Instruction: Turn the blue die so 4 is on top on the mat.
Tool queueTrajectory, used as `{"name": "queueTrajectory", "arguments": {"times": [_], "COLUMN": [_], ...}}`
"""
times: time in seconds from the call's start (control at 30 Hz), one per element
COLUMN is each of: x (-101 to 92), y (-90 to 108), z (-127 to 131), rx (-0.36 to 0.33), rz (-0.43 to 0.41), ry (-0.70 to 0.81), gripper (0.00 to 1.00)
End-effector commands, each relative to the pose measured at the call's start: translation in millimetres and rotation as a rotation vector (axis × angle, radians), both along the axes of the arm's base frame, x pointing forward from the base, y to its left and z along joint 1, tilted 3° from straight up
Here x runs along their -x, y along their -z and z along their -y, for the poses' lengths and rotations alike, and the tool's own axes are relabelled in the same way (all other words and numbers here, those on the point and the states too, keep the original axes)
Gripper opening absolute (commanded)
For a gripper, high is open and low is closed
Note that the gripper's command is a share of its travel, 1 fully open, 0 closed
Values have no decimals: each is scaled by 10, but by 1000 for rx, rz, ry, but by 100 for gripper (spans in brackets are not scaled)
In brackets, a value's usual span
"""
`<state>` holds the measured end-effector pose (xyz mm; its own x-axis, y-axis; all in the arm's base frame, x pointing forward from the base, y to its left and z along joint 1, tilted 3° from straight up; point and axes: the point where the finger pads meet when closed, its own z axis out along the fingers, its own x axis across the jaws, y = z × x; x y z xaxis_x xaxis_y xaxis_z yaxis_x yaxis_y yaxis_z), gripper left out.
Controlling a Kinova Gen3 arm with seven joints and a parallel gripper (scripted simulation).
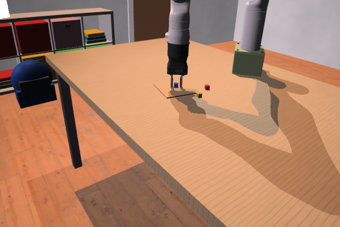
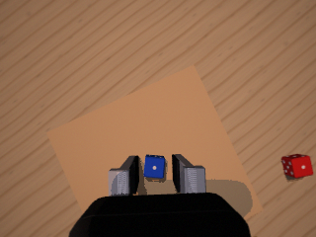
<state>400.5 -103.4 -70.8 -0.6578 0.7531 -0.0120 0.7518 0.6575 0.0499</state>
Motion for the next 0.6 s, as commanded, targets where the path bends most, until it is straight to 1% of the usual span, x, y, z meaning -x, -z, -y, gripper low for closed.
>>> {"name": "queueTrajectory", "arguments": {"times": [0.0, 0.23, 0.27, 0.57], "x": [-6, -6, -6, -6], "y": [-6, -6, -6, -6], "z": [1, 1, 1, 1], "rx": [0, 0, 0, 0], "rz": [2, 2, 2, 2], "ry": [0, 0, 0, 0], "gripper": [64, 64, 34, 34]}}
